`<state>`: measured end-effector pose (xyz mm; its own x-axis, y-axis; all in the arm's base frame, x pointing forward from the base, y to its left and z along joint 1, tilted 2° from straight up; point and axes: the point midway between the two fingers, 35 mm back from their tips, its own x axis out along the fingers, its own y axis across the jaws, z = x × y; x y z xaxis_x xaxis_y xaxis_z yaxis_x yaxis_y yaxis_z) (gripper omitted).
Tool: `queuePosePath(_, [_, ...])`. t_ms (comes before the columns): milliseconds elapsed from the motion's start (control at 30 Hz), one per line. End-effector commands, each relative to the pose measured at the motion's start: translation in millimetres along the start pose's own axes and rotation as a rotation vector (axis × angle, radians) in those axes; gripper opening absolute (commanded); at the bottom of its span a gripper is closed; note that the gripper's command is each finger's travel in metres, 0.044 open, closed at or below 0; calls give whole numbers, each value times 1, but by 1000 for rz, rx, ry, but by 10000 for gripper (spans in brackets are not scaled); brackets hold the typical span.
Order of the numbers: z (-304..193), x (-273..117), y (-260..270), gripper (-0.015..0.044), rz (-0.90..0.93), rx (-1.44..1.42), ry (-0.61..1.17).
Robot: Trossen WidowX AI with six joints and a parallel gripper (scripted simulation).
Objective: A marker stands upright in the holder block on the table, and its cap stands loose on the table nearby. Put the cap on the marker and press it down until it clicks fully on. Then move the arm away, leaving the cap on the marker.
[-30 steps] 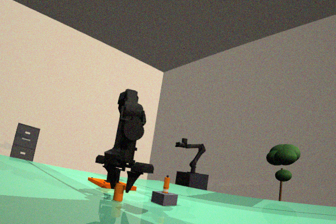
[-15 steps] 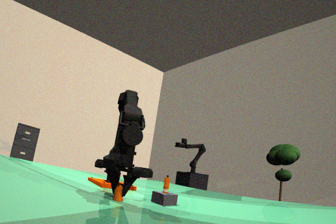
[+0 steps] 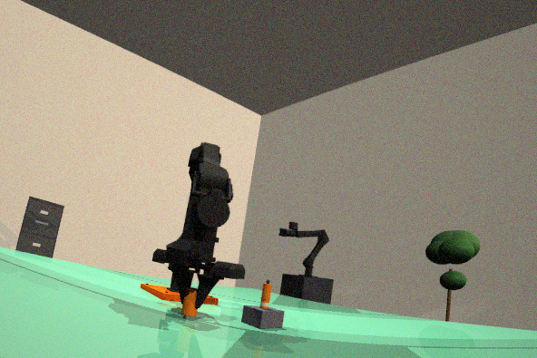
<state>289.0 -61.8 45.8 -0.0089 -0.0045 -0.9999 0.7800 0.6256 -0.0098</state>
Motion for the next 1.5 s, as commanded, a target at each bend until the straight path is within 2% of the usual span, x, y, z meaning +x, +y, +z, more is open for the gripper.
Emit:
queuePosePath(0, [2,-14,2,0,5,0,-9])
queuePosePath(533, [-1,-49,2,0,6,0,-9])
queuePosePath(1467, [-63,-84,70,0,14,0,-3])
